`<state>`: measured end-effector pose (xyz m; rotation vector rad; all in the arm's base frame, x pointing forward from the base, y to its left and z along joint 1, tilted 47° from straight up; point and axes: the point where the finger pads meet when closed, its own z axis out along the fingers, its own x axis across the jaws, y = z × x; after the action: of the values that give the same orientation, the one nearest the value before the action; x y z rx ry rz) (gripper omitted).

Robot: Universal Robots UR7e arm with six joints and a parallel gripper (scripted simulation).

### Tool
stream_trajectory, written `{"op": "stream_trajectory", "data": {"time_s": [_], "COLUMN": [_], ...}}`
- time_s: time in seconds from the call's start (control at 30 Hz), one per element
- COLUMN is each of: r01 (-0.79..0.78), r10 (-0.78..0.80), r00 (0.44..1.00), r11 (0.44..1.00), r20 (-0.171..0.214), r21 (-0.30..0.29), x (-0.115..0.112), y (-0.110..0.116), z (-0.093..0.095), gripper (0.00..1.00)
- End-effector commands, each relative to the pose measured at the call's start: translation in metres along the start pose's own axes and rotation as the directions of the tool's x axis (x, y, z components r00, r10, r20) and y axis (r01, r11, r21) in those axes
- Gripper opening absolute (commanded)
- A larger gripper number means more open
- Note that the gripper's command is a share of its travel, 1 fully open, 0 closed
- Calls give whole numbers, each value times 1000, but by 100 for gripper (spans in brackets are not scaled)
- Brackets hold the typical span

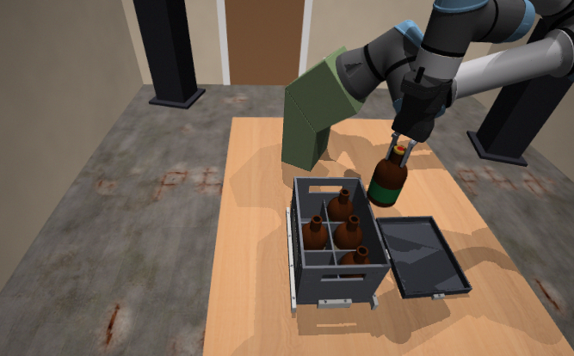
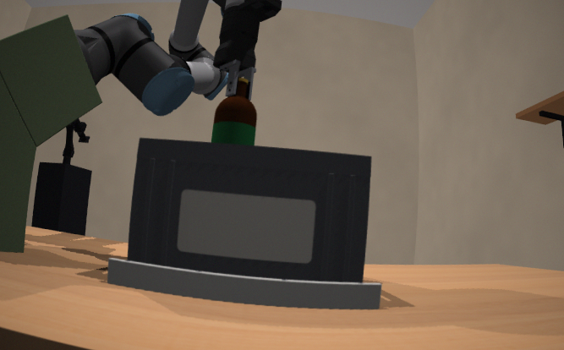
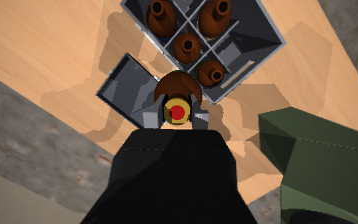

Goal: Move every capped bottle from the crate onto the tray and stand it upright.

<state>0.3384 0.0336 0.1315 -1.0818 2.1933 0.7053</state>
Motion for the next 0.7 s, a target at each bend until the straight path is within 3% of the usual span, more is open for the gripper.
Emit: {"op": "stream_trajectory", "data": {"time_s": [0.0,0.67], "r01": [0,0], "r10": [0,0], "r00": [1000,1000], "r11": [1000,1000], "r20": [0,0], "r21": [1,1], "x": [-7,-29], "y": [7,30], "z": [-1,-1], "gripper": [0,0]}}
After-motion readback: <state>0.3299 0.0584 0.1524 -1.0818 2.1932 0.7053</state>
